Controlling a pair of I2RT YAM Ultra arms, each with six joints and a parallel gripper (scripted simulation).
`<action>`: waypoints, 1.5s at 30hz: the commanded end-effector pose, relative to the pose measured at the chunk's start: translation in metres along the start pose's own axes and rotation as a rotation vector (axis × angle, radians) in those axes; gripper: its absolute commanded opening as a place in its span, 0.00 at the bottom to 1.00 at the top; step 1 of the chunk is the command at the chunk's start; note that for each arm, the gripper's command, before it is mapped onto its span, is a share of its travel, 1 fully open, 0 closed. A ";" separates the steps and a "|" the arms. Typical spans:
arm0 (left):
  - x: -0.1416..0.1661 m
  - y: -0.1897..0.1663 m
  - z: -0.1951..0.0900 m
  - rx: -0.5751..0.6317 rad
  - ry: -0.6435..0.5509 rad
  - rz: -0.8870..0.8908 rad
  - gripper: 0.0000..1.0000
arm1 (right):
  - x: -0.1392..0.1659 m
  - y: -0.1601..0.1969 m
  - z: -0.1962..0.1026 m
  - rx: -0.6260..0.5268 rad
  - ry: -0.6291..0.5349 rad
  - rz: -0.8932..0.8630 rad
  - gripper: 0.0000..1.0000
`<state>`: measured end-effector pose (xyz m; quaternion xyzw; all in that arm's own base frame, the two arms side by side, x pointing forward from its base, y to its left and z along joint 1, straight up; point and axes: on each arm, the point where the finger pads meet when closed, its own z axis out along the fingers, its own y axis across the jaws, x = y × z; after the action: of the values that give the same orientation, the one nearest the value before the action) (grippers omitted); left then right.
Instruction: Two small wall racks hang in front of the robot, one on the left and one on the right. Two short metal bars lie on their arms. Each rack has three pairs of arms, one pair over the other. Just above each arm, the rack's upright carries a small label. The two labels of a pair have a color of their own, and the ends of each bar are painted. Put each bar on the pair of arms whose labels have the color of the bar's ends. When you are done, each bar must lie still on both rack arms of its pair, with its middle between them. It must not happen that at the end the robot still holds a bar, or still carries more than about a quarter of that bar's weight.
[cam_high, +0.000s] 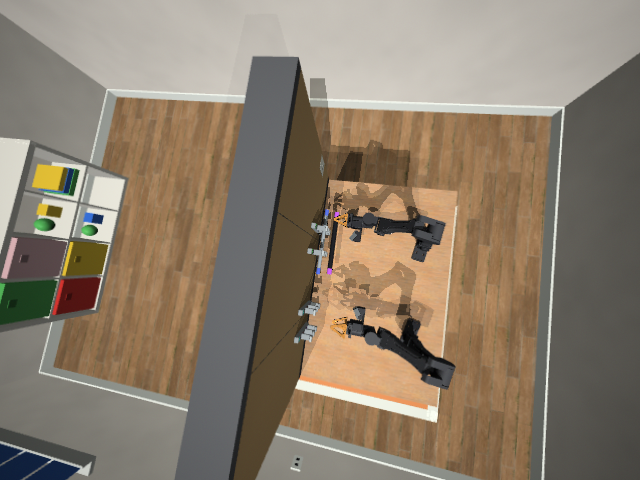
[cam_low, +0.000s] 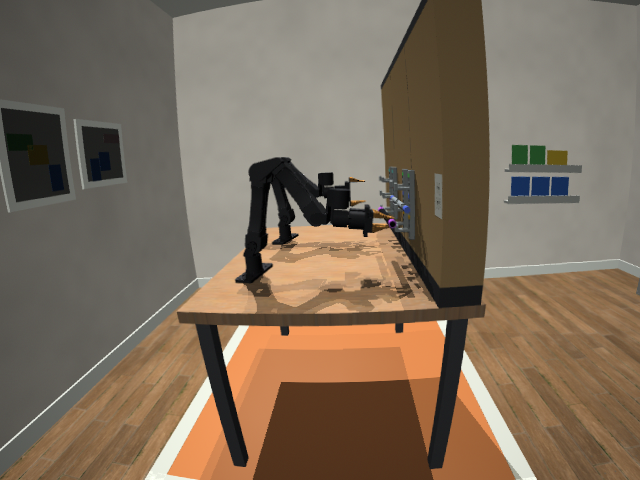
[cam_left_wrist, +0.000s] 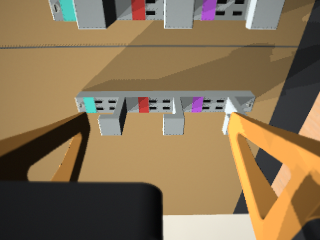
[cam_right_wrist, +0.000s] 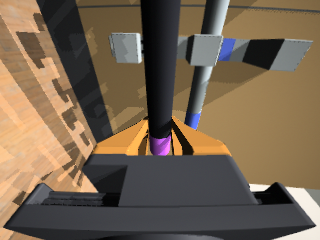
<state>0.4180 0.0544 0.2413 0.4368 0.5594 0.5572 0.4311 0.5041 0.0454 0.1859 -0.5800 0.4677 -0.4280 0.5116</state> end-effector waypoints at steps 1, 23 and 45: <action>0.005 0.000 0.001 -0.007 0.014 -0.005 1.00 | 0.003 -0.038 -0.007 0.110 0.003 0.018 0.00; 0.005 0.000 0.001 -0.007 0.014 -0.005 1.00 | 0.002 -0.035 -0.006 0.110 0.003 0.018 0.00; 0.005 0.000 0.001 -0.007 0.014 -0.005 1.00 | 0.002 -0.029 -0.004 0.110 0.003 0.018 0.00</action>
<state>0.4180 0.0544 0.2413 0.4368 0.5594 0.5572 0.4311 0.5034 0.0454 0.1910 -0.5738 0.4608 -0.4357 0.5182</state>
